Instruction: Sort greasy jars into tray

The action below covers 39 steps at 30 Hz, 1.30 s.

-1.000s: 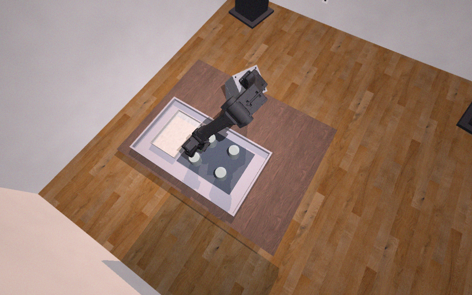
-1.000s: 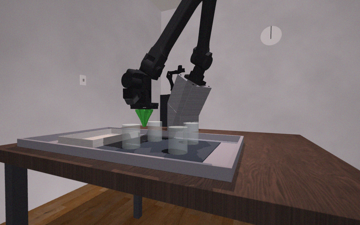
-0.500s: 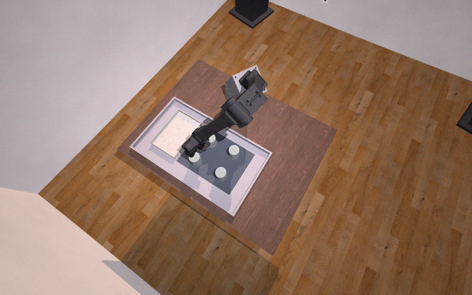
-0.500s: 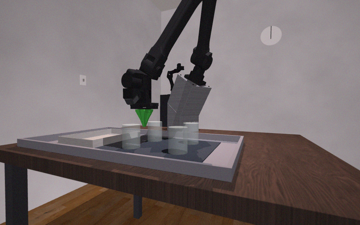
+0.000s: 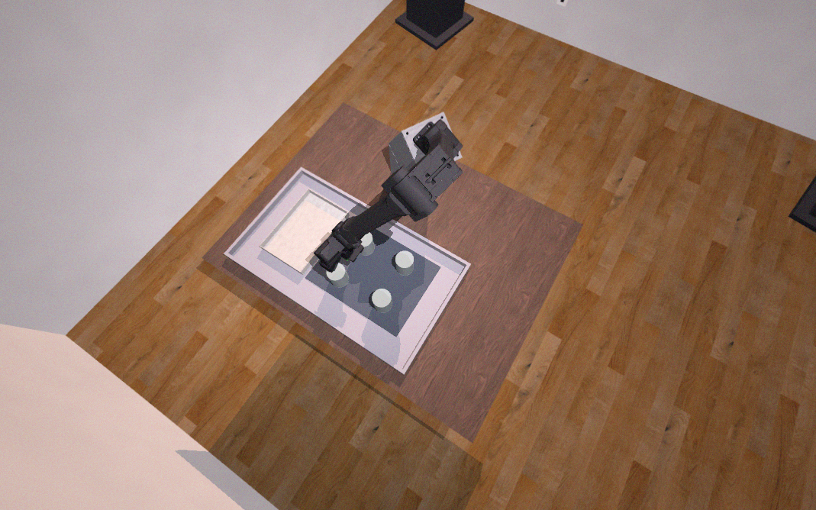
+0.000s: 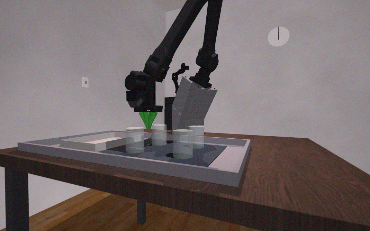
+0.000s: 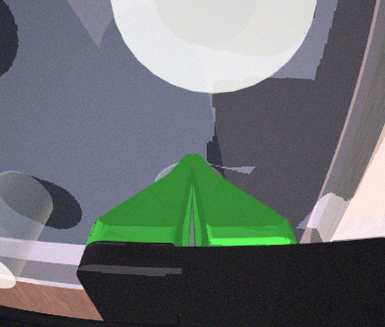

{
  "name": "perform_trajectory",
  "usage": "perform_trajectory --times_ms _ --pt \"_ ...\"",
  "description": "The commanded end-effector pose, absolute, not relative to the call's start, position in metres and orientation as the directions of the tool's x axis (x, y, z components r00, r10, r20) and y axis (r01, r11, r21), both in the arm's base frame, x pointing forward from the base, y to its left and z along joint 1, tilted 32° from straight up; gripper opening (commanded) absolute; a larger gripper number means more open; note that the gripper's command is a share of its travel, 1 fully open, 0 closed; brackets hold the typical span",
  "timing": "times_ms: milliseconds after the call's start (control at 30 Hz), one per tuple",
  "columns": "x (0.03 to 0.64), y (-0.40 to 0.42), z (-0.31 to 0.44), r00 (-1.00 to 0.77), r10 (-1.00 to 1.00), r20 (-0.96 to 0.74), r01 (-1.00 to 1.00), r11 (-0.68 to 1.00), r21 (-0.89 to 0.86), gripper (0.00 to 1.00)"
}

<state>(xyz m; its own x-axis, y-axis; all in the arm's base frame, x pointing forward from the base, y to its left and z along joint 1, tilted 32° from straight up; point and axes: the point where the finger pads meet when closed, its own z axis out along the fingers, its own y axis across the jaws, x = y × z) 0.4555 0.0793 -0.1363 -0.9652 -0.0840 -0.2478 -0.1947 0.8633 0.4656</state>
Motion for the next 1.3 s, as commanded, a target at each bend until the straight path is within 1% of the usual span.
perform_trajectory --times_ms 0,933,1267 --pt "0.462 0.082 -0.133 -0.965 -0.082 -0.249 -0.193 0.864 0.464 0.0" --pt "0.462 0.082 -0.133 -0.965 -0.082 -0.249 -0.193 0.864 0.464 0.0" --pt "0.448 0.044 -0.068 -0.965 -0.082 -0.249 -0.193 0.864 0.464 0.0"
